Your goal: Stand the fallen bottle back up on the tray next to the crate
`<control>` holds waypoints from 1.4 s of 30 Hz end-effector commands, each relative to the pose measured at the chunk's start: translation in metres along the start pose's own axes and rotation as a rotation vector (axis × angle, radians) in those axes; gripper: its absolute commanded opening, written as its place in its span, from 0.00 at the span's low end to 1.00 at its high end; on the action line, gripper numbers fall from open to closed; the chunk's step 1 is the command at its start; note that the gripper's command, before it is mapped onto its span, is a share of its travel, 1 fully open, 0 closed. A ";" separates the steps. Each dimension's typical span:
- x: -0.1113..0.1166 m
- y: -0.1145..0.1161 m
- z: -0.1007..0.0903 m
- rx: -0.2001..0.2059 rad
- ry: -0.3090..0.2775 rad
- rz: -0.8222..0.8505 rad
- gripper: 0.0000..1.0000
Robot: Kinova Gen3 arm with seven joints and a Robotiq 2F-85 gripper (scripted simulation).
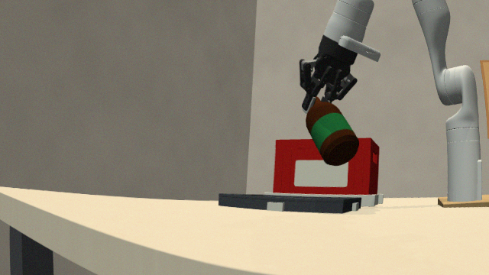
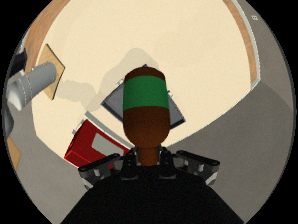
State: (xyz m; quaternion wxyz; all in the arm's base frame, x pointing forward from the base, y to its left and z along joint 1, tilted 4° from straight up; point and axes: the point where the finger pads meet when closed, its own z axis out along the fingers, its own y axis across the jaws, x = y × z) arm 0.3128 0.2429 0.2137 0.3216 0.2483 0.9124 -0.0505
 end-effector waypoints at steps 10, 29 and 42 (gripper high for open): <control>0.002 0.001 -0.001 -0.006 -0.032 -0.006 0.00; 0.002 0.001 -0.001 -0.006 -0.032 -0.006 0.00; 0.002 0.001 -0.001 -0.006 -0.032 -0.006 0.00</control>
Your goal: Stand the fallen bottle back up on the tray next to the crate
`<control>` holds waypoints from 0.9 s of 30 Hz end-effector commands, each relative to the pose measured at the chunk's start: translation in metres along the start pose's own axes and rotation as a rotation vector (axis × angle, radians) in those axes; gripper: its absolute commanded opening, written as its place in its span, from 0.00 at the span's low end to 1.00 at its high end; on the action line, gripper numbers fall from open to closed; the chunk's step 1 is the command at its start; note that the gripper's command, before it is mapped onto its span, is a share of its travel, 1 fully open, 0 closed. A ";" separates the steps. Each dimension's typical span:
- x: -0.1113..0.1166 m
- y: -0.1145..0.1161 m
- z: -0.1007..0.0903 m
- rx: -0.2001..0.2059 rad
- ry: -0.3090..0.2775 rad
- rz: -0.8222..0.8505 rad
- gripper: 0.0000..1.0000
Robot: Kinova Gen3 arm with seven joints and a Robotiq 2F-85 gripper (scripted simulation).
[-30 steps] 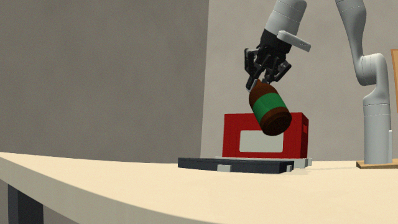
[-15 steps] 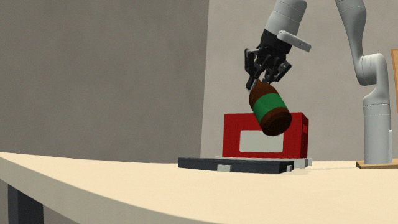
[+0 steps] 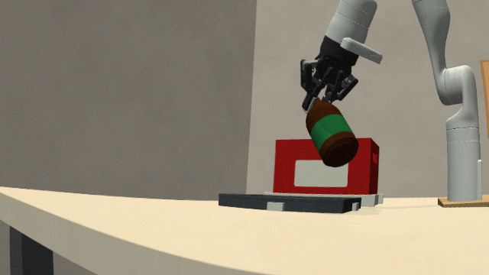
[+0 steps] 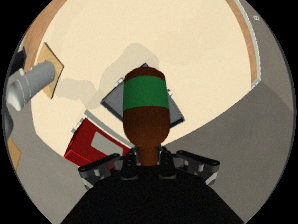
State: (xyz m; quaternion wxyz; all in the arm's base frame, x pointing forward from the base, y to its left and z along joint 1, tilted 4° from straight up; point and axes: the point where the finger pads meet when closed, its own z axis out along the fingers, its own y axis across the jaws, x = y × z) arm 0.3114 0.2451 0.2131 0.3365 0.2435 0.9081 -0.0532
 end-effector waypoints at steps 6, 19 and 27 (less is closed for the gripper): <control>0.000 0.000 0.000 -0.001 0.000 0.001 0.00; 0.000 0.000 0.000 0.002 -0.021 0.001 0.00; 0.000 -0.001 0.001 0.005 -0.054 0.000 0.00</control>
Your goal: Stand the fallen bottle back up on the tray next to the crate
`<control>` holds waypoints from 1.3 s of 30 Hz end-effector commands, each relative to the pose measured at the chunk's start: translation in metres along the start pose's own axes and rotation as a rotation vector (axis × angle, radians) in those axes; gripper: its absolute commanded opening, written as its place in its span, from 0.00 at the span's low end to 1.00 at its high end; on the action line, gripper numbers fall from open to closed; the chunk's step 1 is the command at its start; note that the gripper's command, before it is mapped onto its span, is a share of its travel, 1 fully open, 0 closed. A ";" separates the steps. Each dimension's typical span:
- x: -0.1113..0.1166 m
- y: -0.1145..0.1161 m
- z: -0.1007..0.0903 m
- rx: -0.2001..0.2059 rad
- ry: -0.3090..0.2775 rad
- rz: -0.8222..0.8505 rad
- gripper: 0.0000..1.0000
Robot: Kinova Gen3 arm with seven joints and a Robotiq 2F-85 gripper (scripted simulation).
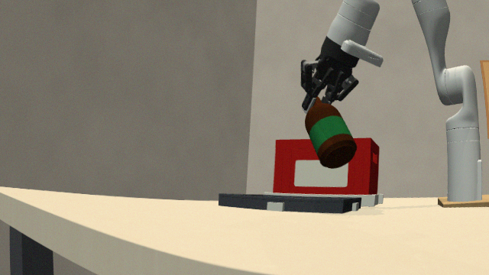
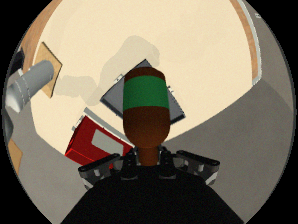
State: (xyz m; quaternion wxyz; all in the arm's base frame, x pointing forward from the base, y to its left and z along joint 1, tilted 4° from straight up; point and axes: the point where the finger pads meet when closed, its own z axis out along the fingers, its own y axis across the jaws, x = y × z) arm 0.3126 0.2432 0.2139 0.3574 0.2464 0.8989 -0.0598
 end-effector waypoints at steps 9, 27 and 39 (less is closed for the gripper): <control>0.002 0.000 0.000 0.000 -0.071 -0.007 0.00; 0.002 0.001 -0.001 -0.007 -0.128 -0.006 0.00; 0.002 0.001 -0.001 -0.007 -0.128 -0.006 0.00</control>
